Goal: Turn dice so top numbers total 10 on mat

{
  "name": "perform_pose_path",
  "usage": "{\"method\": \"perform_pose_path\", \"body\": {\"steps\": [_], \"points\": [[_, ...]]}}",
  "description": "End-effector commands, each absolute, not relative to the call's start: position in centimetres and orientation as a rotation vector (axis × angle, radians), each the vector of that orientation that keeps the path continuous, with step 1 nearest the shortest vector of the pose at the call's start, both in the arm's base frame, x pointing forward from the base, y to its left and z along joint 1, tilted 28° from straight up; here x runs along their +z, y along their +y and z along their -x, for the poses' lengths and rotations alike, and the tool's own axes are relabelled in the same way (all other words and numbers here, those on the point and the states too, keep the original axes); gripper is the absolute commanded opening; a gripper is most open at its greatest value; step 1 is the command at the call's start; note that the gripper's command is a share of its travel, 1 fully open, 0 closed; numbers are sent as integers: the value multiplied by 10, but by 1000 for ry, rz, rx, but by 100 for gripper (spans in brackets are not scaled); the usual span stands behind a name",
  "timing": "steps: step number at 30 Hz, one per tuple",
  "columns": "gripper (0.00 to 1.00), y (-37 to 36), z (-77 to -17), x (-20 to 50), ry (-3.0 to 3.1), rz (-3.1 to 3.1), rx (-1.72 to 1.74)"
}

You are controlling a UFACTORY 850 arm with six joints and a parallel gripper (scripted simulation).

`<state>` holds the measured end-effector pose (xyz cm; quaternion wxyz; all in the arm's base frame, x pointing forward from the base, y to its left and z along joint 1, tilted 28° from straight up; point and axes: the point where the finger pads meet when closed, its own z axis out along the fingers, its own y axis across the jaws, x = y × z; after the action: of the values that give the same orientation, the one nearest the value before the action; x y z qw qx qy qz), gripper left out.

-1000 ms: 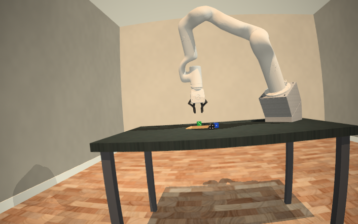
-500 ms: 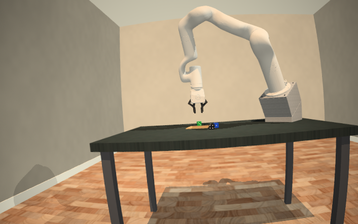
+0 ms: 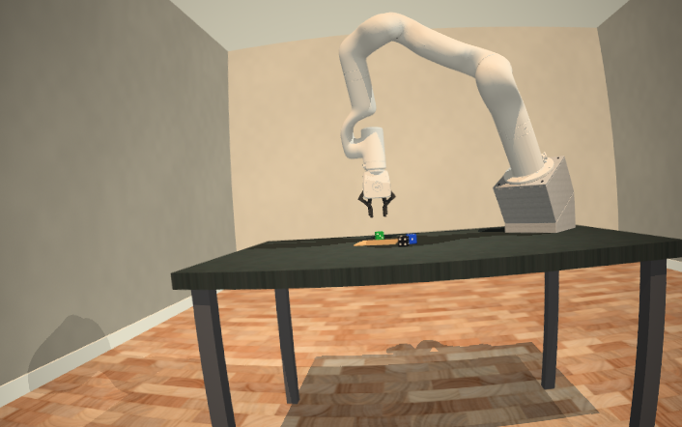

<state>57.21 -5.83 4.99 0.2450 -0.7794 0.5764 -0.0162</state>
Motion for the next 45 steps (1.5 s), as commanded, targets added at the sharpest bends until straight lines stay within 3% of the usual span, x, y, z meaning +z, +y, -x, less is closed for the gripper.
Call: {"method": "perform_pose_path", "body": {"steps": [1,45], "points": [[47,-57,-574,47,1573,2127,-46],[47,-42,-586,10,1573,2127,-46]]}}
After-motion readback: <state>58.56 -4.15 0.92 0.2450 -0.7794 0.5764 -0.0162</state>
